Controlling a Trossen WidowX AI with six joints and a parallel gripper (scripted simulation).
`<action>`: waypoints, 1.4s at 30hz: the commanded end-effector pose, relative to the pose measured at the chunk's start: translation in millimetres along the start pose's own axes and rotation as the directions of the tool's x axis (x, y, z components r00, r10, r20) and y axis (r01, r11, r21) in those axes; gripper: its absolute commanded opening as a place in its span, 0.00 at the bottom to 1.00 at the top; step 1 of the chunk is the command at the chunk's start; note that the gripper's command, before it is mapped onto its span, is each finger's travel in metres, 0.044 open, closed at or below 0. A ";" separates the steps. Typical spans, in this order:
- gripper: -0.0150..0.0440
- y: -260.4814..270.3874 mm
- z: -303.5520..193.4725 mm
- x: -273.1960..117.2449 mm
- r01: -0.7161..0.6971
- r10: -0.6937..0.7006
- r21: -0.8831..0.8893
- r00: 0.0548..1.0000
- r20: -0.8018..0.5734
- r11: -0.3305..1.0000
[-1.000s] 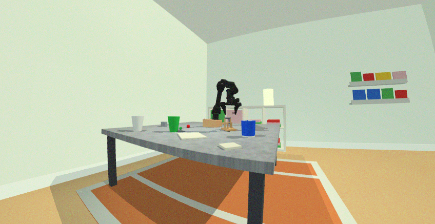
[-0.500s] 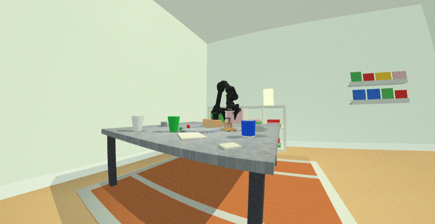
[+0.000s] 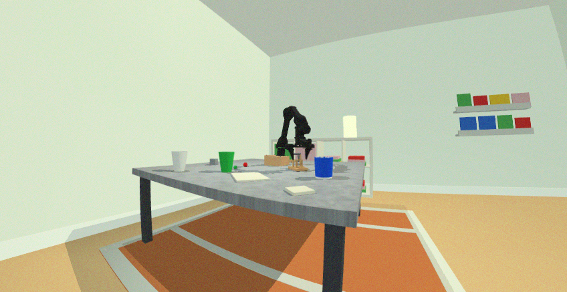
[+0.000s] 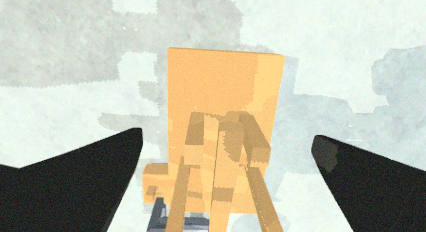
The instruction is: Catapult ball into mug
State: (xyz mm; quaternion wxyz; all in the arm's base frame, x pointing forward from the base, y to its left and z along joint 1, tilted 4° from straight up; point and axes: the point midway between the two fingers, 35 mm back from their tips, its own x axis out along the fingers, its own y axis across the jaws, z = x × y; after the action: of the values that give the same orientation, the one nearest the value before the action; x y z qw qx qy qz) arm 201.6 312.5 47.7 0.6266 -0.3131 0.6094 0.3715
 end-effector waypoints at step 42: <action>0.31 0.1 -0.3 9.9 -0.001 0.001 0.000 1.000 -0.003 1.000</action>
State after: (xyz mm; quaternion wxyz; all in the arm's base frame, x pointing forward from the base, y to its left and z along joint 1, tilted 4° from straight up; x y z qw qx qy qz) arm 199.3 312.8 16.1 0.6224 -0.3147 0.6141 0.3694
